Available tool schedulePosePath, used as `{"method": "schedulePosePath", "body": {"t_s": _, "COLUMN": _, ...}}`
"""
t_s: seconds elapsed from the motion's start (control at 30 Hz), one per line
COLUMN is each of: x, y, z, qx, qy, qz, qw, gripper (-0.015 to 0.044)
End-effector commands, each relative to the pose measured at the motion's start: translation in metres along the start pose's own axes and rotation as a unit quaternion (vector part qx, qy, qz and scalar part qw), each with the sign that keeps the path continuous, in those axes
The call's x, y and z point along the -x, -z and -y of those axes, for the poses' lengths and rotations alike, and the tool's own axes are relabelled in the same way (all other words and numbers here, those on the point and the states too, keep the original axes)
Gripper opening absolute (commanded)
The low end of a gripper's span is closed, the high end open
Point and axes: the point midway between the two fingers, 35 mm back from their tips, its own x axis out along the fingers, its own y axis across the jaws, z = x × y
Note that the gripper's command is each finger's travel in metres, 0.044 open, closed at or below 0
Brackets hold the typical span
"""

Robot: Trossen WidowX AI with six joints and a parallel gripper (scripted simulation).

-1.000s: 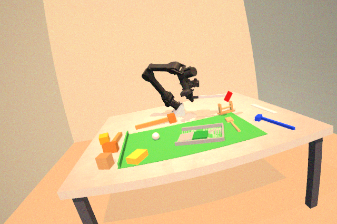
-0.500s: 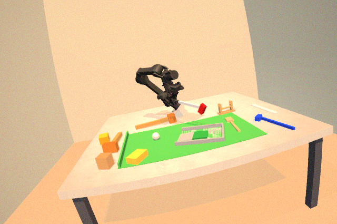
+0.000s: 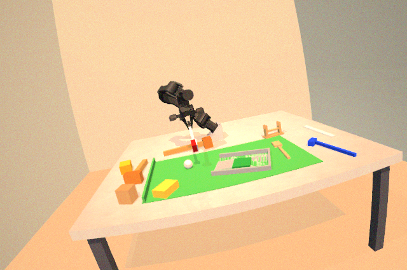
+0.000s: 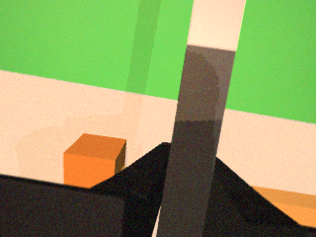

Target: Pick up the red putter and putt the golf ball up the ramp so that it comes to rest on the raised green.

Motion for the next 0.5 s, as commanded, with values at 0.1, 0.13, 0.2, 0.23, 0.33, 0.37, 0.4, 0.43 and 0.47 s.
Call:
{"method": "schedulePosePath", "body": {"t_s": 0.1, "x": 0.004, "y": 0.019, "z": 0.033, "qx": -0.097, "qy": 0.022, "qz": 0.001, "qw": 0.995, "gripper": 0.0}}
{"method": "schedulePosePath", "body": {"t_s": 0.13, "x": 0.004, "y": 0.019, "z": 0.033, "qx": -0.097, "qy": 0.022, "qz": 0.001, "qw": 0.995, "gripper": 0.0}}
{"method": "schedulePosePath", "body": {"t_s": 0.2, "x": 0.004, "y": 0.019, "z": 0.033, "qx": -0.097, "qy": 0.022, "qz": 0.001, "qw": 0.995, "gripper": 0.0}}
{"method": "schedulePosePath", "body": {"t_s": 0.23, "x": 0.004, "y": 0.019, "z": 0.033, "qx": -0.097, "qy": 0.022, "qz": 0.001, "qw": 0.995, "gripper": 0.0}}
{"method": "schedulePosePath", "body": {"t_s": 0.33, "x": -0.001, "y": 0.019, "z": 0.033, "qx": -0.104, "qy": 0.023, "qz": -0.001, "qw": 0.994, "gripper": 0.0}}
{"method": "schedulePosePath", "body": {"t_s": 0.37, "x": -0.003, "y": 0.019, "z": 0.033, "qx": -0.109, "qy": 0.023, "qz": -0.002, "qw": 0.994, "gripper": 0.0}}
{"method": "schedulePosePath", "body": {"t_s": 0.4, "x": -0.006, "y": 0.019, "z": 0.033, "qx": -0.115, "qy": 0.024, "qz": -0.003, "qw": 0.993, "gripper": 0.0}}
{"method": "schedulePosePath", "body": {"t_s": 0.43, "x": -0.01, "y": 0.019, "z": 0.034, "qx": -0.122, "qy": 0.025, "qz": -0.005, "qw": 0.992, "gripper": 0.0}}
{"method": "schedulePosePath", "body": {"t_s": 0.47, "x": -0.015, "y": 0.019, "z": 0.034, "qx": -0.13, "qy": 0.026, "qz": -0.007, "qw": 0.991, "gripper": 0.0}}
